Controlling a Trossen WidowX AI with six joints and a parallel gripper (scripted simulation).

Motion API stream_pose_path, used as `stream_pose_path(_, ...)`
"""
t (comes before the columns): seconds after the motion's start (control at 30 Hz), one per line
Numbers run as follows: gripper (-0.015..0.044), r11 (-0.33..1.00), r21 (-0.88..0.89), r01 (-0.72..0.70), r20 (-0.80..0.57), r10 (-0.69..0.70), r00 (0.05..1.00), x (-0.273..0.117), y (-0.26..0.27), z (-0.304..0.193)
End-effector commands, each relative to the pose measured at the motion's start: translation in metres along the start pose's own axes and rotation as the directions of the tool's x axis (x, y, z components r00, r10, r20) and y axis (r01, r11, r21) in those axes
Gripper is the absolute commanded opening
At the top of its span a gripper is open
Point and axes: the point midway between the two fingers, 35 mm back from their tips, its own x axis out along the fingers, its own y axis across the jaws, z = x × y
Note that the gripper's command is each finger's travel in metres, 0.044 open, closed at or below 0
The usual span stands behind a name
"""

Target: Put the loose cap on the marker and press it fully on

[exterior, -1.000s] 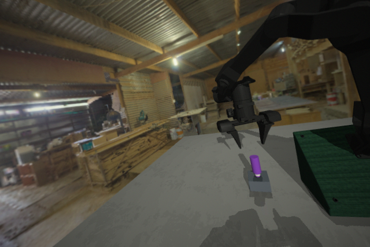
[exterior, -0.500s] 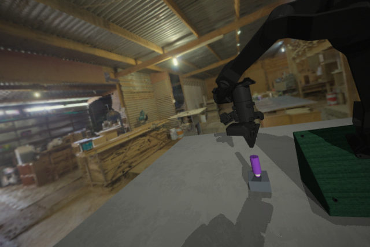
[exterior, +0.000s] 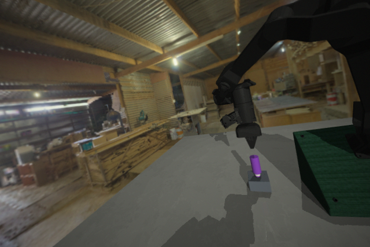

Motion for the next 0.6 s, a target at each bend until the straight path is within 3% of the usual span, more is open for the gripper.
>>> stream_pose_path(0.0,0.0000,1.000,-0.006,-0.006,0.001,0.006,1.000,0.005,0.001,0.000)
stream_pose_path(0.57,0.0000,1.000,-0.007,-0.007,0.001,0.007,1.000,0.031,0.001,0.000)
